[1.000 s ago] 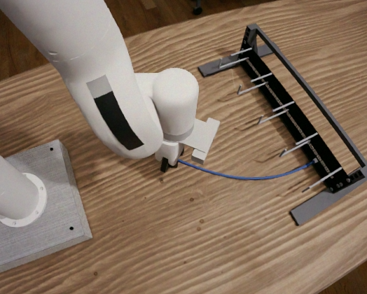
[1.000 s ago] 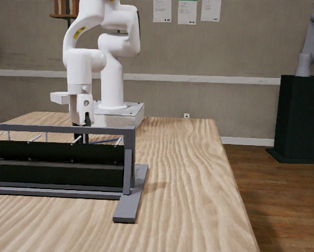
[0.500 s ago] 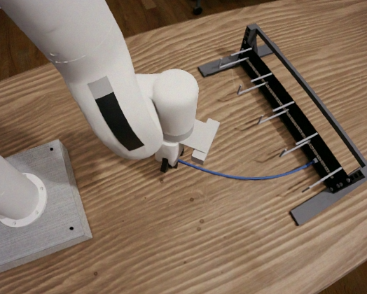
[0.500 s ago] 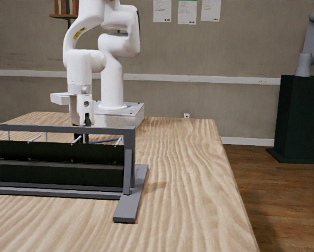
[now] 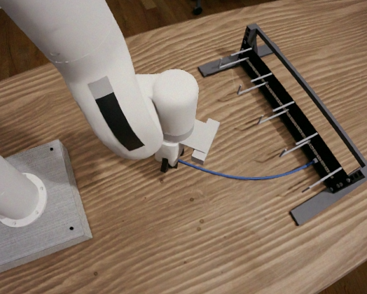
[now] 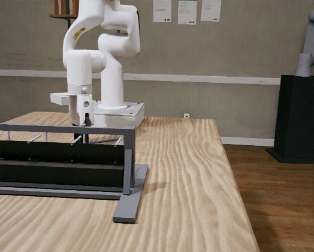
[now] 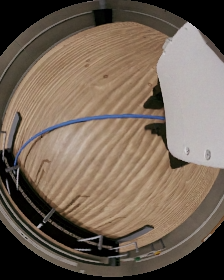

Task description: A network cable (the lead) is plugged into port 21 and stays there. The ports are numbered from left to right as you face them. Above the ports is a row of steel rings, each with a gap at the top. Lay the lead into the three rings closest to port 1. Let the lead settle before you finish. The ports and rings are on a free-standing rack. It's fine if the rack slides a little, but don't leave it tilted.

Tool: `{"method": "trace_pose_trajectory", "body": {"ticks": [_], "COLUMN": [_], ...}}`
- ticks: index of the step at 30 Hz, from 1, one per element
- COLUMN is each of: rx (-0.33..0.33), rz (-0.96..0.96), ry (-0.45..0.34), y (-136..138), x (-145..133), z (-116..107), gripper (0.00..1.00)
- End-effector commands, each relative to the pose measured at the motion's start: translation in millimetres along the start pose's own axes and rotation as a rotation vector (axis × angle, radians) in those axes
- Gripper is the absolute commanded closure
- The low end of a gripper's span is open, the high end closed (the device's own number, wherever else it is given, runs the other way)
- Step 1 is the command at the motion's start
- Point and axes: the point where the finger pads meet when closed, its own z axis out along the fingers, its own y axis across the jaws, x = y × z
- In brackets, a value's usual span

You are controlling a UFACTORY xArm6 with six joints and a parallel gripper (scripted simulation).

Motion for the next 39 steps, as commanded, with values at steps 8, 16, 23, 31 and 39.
{"method": "trace_pose_trajectory", "body": {"ticks": [8, 16, 23, 31, 39], "rx": [0.002, 0.002, 0.002, 0.002, 0.002], "rz": [0.000, 0.000, 0.000, 0.000, 0.000], "ry": [0.002, 0.002, 0.002, 0.002, 0.002], "y": [-0.8, -0.8, -0.8, -0.8, -0.8], "x": [0.9, 0.9, 0.9, 0.9, 0.9], "z": [-0.7, -0.7, -0.7, -0.7, -0.7], "gripper": [1.00, 1.00, 1.00, 1.00, 1.00]}}
